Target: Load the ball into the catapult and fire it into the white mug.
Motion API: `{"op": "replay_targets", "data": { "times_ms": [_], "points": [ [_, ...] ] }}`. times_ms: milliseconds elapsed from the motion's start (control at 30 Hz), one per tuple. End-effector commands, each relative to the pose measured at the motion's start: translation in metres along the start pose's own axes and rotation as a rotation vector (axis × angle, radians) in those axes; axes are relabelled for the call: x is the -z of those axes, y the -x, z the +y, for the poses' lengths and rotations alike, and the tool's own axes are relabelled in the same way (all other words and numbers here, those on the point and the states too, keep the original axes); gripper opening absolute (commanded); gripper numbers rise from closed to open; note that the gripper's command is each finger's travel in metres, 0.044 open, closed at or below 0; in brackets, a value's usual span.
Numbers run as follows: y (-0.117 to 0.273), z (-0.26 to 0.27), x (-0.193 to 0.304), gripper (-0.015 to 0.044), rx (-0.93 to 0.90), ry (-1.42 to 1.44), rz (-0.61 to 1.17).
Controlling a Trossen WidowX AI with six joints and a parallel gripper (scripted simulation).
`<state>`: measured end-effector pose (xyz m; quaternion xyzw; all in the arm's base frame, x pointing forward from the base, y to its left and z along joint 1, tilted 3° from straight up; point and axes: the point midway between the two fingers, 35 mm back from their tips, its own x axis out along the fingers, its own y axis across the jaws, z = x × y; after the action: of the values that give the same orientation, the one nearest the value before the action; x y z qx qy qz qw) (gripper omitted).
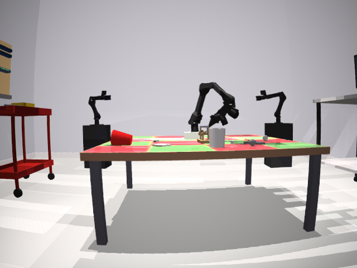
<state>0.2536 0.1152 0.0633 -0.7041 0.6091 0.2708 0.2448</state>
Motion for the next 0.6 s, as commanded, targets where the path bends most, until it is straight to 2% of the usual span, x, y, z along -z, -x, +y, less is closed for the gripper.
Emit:
{"op": "replay_targets", "data": {
  "times_ms": [0, 567],
  "points": [
    [-0.007, 0.000, -0.005, 0.0000, -0.001, 0.009, 0.006],
    [-0.027, 0.000, -0.025, 0.0000, -0.001, 0.009, 0.006]
  ]
}}
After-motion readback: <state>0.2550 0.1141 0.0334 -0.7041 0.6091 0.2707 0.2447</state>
